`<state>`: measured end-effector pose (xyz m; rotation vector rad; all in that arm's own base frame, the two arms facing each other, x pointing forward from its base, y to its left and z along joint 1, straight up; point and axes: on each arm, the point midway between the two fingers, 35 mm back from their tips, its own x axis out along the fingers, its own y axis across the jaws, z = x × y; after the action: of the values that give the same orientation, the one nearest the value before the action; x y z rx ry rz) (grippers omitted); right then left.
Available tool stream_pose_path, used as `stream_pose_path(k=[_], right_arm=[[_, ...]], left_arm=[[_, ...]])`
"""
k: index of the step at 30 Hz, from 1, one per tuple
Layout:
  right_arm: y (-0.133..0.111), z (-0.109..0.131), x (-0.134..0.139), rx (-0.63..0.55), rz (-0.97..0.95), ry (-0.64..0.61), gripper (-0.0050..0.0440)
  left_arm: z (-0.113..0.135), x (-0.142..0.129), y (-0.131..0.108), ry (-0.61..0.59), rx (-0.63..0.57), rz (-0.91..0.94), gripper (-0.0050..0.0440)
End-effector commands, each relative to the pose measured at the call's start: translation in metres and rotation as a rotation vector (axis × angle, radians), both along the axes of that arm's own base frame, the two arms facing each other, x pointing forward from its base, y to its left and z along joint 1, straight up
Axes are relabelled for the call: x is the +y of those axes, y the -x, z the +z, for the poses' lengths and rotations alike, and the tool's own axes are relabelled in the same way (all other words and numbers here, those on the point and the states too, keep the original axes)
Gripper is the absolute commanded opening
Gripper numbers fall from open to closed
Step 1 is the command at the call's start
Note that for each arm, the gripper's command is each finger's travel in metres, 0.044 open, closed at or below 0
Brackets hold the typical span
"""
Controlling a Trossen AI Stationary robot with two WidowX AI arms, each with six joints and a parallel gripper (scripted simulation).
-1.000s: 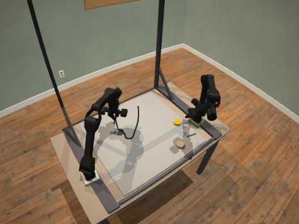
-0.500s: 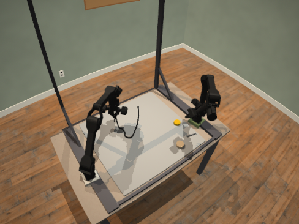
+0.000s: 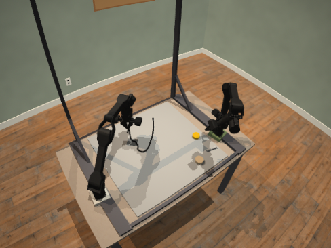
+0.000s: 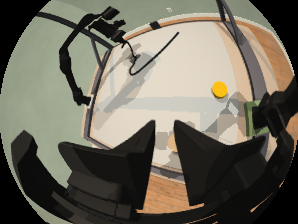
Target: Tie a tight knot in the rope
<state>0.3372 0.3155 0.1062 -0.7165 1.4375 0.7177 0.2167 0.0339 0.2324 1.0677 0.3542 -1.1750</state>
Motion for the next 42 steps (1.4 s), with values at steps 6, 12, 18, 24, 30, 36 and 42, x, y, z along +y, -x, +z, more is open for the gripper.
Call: stream_pose_path(k=[6, 12, 18, 24, 30, 36, 42], right_arm=[[-0.019, -0.003, -0.012, -0.016, -0.005, -0.016, 0.003], [-0.033, -0.013, -0.023, -0.017, -0.005, -0.016, 0.003], [-0.04, -0.018, -0.028, -0.017, -0.005, -0.015, 0.003], [-0.054, -0.028, -0.038, -0.018, -0.005, -0.014, 0.003], [-0.061, -0.032, -0.044, -0.019, -0.005, -0.014, 0.003], [-0.061, -0.032, -0.044, -0.021, -0.005, -0.014, 0.003], [-0.068, -0.038, -0.046, -0.108, -0.015, -0.026, 0.003]], left_arm=[[0.003, -0.001, 0.0, -0.004, -0.009, 0.003, 0.0085], [0.003, -0.001, 0.0, -0.004, -0.009, 0.003, 0.0085], [0.003, -0.001, 0.0, -0.004, -0.009, 0.003, 0.0085], [0.003, -0.001, 0.0, -0.004, -0.009, 0.003, 0.0085], [0.003, -0.001, 0.0, -0.004, -0.009, 0.003, 0.0085], [0.003, -0.001, 0.0, -0.004, -0.009, 0.003, 0.0085], [0.003, -0.001, 0.0, -0.004, -0.009, 0.003, 0.0085]])
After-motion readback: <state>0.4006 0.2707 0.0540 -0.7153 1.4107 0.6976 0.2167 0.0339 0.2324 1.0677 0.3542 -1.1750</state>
